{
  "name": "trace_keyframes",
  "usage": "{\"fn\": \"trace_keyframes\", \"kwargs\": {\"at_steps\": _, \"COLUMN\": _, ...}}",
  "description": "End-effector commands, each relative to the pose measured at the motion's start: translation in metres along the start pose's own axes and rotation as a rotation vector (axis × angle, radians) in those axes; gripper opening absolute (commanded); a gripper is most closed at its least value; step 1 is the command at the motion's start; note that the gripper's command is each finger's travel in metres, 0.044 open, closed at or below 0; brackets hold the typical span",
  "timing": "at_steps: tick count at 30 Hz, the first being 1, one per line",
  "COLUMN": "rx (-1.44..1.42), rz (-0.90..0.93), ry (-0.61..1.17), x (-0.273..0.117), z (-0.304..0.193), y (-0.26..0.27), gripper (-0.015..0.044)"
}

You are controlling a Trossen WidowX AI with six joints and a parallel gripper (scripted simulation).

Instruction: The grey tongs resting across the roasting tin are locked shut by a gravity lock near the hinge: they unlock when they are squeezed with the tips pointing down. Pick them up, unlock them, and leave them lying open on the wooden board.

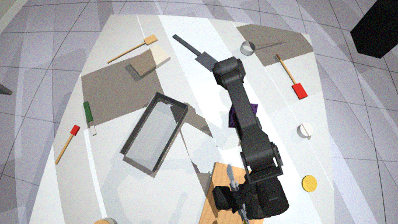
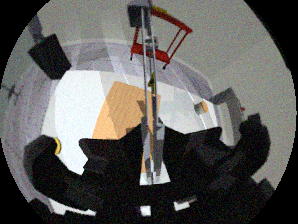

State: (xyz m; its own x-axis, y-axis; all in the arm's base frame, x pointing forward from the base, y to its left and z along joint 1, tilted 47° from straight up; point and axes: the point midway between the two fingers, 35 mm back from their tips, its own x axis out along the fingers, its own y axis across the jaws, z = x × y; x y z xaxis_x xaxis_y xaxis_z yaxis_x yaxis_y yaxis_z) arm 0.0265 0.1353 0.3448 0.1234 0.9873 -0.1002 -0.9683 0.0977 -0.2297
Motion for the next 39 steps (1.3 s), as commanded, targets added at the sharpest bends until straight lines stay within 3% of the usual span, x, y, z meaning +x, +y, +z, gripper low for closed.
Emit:
{"fn": "trace_keyframes", "kwargs": {"at_steps": 1, "rx": -0.025, "rz": 0.002, "ry": 0.024, "x": 0.000, "z": 0.003, "y": 0.000, "gripper": -0.0150}}
{"fn": "trace_keyframes", "kwargs": {"at_steps": 39, "rx": -0.098, "rz": 0.009, "ry": 0.357, "x": 0.026, "z": -0.004, "y": 0.000, "gripper": -0.0150}}
